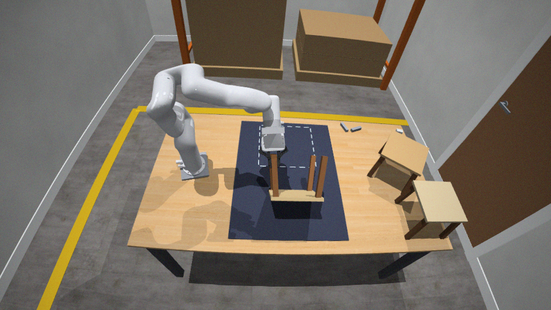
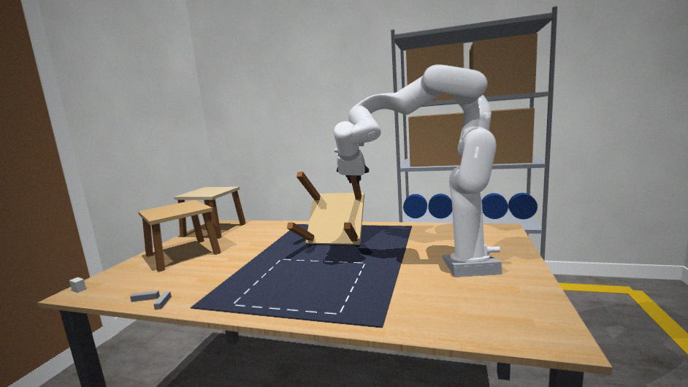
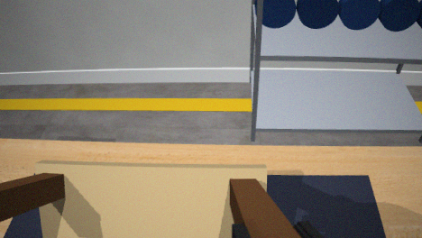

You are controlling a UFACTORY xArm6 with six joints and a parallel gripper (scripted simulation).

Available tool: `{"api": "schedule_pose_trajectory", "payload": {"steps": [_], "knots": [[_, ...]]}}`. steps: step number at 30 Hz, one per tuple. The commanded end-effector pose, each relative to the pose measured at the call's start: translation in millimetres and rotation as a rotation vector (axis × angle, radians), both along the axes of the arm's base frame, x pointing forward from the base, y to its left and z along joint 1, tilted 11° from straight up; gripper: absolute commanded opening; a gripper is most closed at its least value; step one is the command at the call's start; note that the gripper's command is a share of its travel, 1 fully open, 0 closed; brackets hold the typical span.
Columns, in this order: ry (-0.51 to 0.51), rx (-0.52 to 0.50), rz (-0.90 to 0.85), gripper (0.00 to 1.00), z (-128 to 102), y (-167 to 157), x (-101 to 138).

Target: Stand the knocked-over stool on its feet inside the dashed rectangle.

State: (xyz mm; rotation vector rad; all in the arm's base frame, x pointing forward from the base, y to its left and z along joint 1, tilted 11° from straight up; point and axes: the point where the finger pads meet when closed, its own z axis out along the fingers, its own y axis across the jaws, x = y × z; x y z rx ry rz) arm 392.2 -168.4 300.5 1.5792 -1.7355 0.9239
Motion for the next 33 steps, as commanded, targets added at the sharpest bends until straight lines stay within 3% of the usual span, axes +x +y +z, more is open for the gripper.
{"api": "schedule_pose_trajectory", "payload": {"steps": [1, 33], "knots": [[0.01, -0.046, -0.013, 0.28, -1, 12, 2], [0.017, -0.102, -0.016, 0.28, -4, 27, 4]]}}
